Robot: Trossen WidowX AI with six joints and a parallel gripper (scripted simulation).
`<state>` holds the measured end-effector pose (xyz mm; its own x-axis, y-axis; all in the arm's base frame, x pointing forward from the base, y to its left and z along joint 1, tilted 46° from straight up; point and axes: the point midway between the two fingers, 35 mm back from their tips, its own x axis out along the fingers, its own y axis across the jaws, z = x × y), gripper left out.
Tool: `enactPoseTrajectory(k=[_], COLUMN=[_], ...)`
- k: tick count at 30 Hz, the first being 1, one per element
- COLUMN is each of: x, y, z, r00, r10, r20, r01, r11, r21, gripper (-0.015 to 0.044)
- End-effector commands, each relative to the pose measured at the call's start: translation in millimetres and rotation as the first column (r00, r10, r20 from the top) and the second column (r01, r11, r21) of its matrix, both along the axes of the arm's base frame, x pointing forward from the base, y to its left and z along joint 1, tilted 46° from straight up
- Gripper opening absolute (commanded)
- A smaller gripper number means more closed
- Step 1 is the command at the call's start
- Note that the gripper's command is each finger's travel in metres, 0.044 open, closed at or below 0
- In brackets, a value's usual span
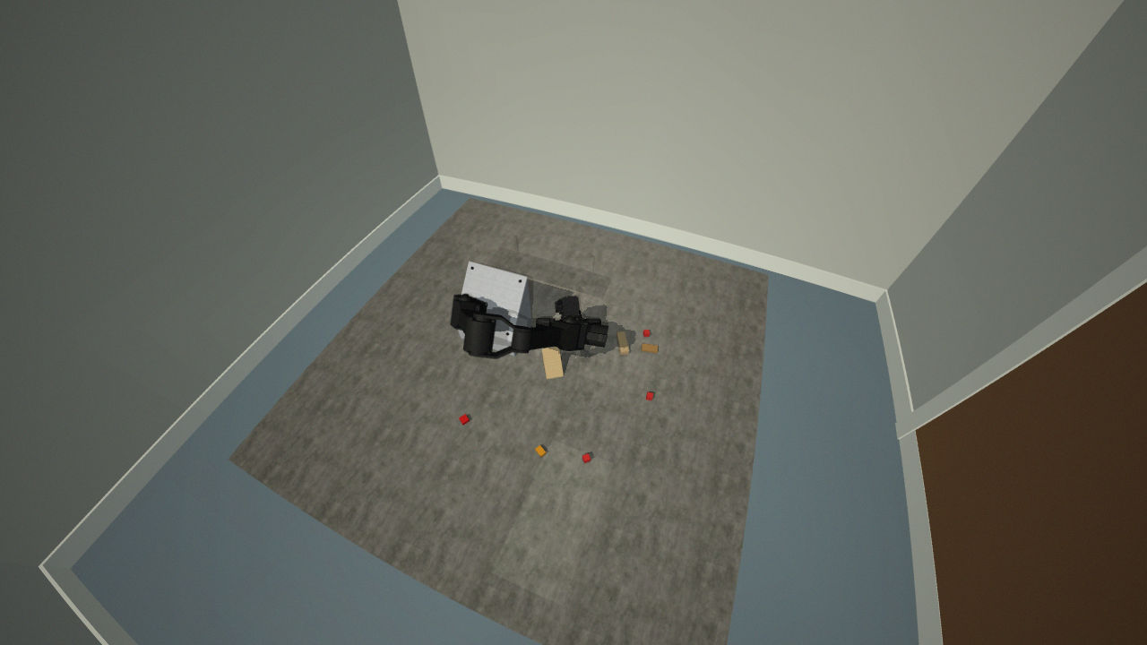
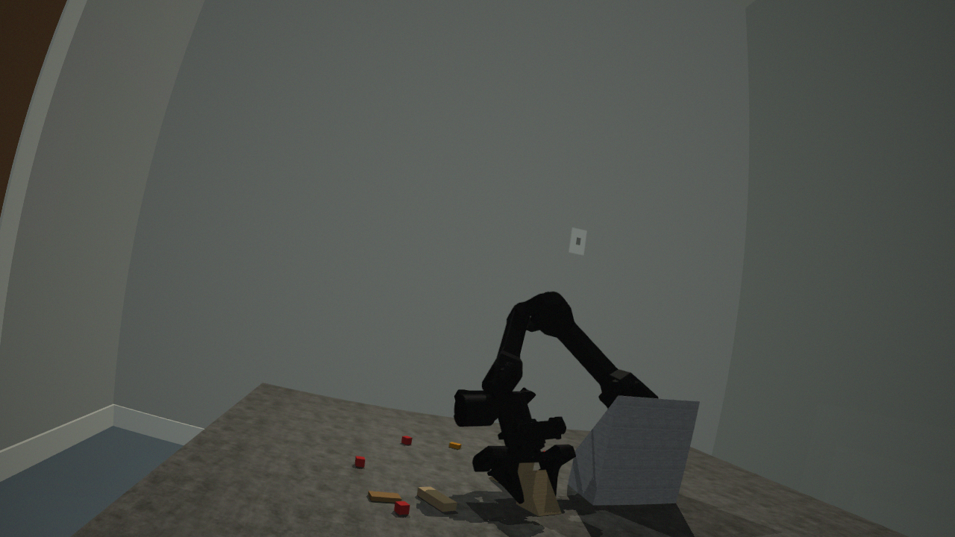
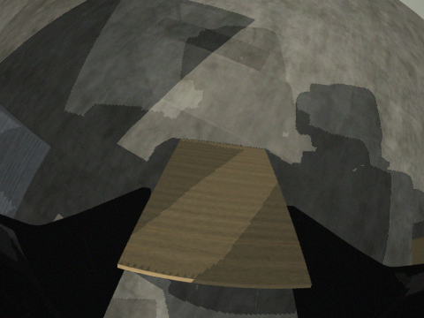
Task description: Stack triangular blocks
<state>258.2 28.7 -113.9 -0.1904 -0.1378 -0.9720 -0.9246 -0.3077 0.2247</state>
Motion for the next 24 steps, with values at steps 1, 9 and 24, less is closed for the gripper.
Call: enactPoseTrajectory(k=[1,9,24], x=[0,0,-4], y=[-1,-1,12], z=[-1,-1,1], r00=[1.0,1.0,0.998], r10=[0.004,0.004,0.043], r20=[-0.001,-0.001,0.042], r01=[-0.004,-0.004,-0.037], r11=[1.0,1.0,0.989], r21=[-0.003,-0.003,-0.141], gripper=[0.023,0.0177,0.0])
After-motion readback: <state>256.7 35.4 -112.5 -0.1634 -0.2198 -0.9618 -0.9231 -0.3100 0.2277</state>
